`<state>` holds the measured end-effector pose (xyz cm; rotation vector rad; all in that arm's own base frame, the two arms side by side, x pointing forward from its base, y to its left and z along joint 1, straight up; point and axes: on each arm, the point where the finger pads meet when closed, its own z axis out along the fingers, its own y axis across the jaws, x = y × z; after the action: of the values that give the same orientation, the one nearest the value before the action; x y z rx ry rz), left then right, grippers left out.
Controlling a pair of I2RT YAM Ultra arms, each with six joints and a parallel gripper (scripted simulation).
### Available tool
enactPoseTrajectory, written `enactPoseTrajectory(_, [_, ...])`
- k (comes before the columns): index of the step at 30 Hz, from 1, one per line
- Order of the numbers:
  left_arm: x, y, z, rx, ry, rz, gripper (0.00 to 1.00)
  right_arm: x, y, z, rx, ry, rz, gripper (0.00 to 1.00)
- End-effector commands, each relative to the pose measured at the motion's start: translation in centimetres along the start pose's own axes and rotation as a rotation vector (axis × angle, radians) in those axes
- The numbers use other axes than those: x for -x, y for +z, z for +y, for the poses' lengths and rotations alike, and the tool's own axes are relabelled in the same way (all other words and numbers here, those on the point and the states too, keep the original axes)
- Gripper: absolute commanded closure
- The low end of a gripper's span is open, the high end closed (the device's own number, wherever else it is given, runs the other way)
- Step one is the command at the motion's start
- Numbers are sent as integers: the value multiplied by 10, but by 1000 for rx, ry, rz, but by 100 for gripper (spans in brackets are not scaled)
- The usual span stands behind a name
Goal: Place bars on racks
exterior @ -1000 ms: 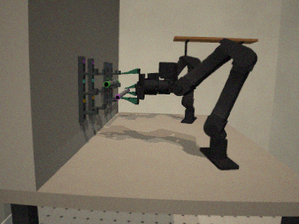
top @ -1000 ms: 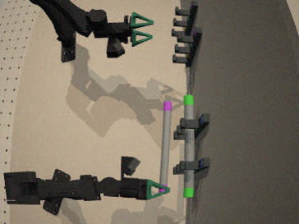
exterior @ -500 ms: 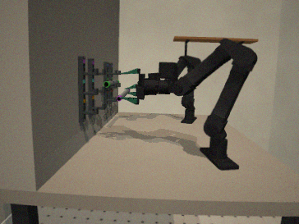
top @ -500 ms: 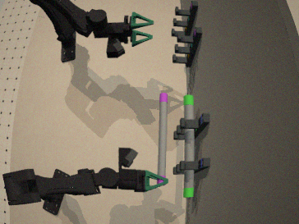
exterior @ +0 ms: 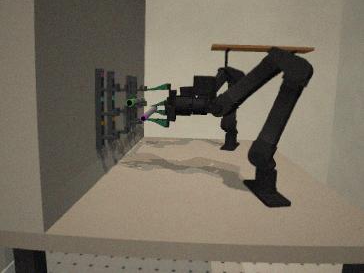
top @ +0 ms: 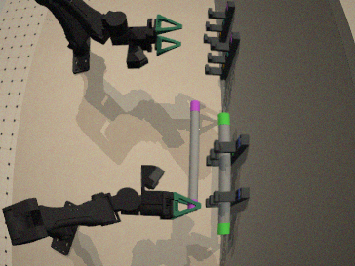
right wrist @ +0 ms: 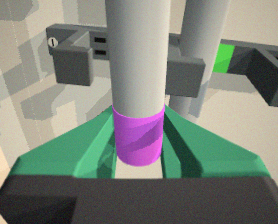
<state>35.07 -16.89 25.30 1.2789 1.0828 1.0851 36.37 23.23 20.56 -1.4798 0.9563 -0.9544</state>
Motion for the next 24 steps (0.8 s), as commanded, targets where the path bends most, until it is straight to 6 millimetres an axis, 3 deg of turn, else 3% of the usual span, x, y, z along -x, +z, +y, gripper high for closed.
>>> enactPoseTrajectory(1, [2, -1, -4, -5, 2, -3, 0, 4, 1, -43, -100, 63, 18, 100])
enactPoseTrajectory(24, [2, -1, -4, -5, 2, -3, 0, 40, 0, -54, -100, 64, 17, 100])
